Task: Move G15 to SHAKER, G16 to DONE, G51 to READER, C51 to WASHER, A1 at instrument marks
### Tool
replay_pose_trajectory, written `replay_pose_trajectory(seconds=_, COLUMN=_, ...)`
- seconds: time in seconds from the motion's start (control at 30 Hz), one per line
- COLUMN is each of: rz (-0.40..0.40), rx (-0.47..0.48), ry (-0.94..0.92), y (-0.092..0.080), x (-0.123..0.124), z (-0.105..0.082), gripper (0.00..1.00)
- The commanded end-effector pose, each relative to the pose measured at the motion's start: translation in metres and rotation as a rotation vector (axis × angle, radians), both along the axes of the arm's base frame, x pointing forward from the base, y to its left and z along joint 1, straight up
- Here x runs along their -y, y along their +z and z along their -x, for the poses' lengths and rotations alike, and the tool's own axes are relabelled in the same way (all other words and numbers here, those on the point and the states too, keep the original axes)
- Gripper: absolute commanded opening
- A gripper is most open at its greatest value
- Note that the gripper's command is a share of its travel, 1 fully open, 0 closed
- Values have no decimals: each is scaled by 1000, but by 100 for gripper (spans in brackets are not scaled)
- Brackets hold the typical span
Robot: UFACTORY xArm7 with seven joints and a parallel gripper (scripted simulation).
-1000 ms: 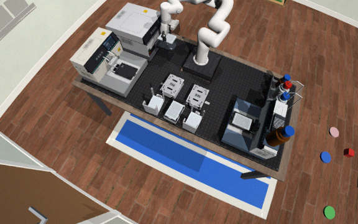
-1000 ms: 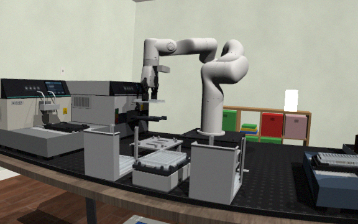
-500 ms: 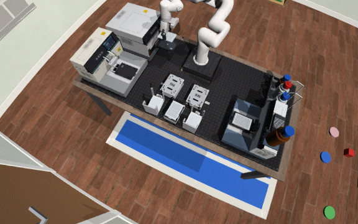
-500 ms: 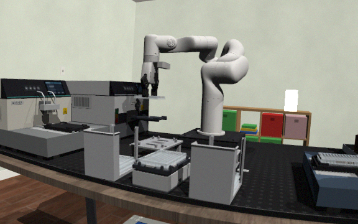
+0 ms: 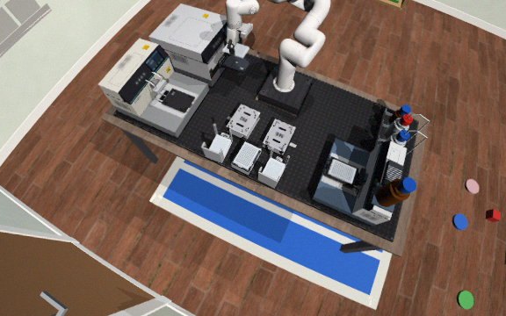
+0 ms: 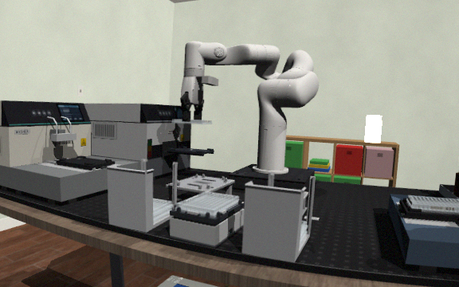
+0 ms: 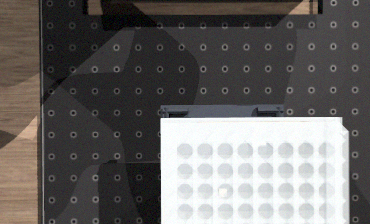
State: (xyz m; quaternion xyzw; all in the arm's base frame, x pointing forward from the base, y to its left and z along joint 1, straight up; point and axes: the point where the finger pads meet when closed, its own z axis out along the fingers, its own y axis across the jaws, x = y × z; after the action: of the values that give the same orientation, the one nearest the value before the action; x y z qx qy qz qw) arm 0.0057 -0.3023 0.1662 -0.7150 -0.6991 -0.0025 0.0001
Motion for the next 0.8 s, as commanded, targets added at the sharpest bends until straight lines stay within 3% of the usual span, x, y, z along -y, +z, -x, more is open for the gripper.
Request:
replay_pose_trajectory(seconds=0.0, rz=3, rx=0, ry=-1, y=1, x=1, z=0, gripper=0)
replay_pose_trajectory(seconds=0.77, rz=3, rx=0, ry=-180, y=2, x=-15, z=-60, gripper=0)
